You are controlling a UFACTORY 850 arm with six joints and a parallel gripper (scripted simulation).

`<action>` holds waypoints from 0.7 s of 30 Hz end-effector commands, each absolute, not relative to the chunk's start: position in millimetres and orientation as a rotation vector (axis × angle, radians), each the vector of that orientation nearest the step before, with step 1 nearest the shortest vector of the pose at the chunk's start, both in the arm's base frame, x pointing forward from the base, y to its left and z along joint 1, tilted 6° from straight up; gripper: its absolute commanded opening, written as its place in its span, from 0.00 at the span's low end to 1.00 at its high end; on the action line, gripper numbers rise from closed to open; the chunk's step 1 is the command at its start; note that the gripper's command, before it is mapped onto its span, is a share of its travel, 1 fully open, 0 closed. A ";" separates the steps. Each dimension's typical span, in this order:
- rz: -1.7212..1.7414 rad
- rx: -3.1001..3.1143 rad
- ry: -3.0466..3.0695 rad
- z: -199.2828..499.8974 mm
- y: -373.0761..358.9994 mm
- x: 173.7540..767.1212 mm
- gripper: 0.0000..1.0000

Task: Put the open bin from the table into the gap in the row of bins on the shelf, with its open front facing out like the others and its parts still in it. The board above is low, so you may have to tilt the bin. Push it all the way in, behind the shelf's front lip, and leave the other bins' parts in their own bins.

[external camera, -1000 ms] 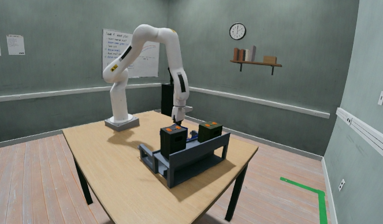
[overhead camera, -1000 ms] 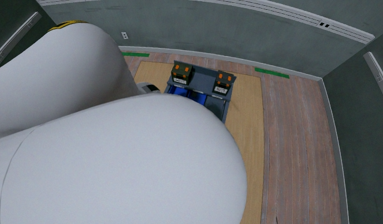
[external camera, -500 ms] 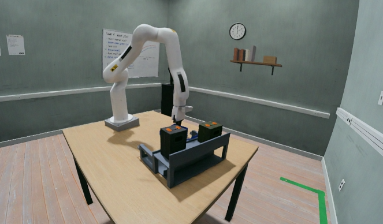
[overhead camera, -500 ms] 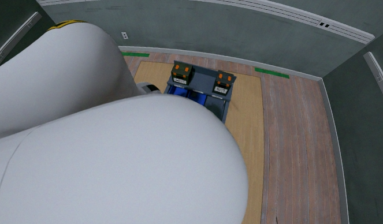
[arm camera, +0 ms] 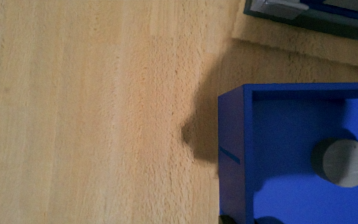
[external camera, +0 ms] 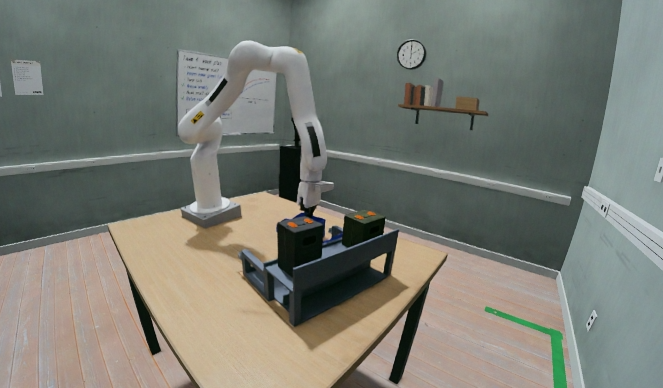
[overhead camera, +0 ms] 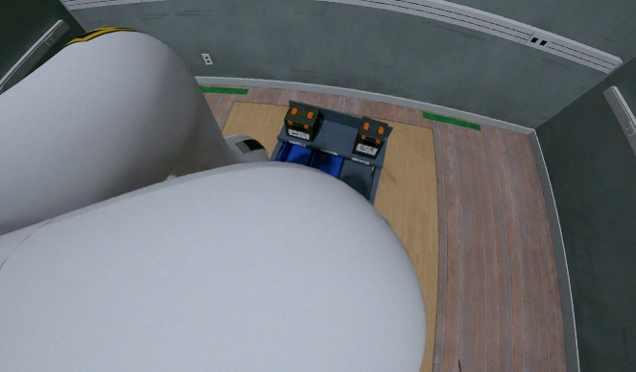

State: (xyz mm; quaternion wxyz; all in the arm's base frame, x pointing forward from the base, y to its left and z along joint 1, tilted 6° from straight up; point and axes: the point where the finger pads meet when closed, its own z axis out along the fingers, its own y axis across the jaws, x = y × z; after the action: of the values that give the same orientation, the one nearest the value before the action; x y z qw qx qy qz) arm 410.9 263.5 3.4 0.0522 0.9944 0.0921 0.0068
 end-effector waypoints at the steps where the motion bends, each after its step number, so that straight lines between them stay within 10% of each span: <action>1: 0.024 3.025 0.280 9.8 264.8 411.7 0.00; 21: 0.024 3.025 0.280 28.5 266.7 411.3 0.00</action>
State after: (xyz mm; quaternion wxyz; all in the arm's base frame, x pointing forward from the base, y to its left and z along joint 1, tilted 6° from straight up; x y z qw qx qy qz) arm 410.6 265.3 20.0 0.0523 0.9944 0.0920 0.0070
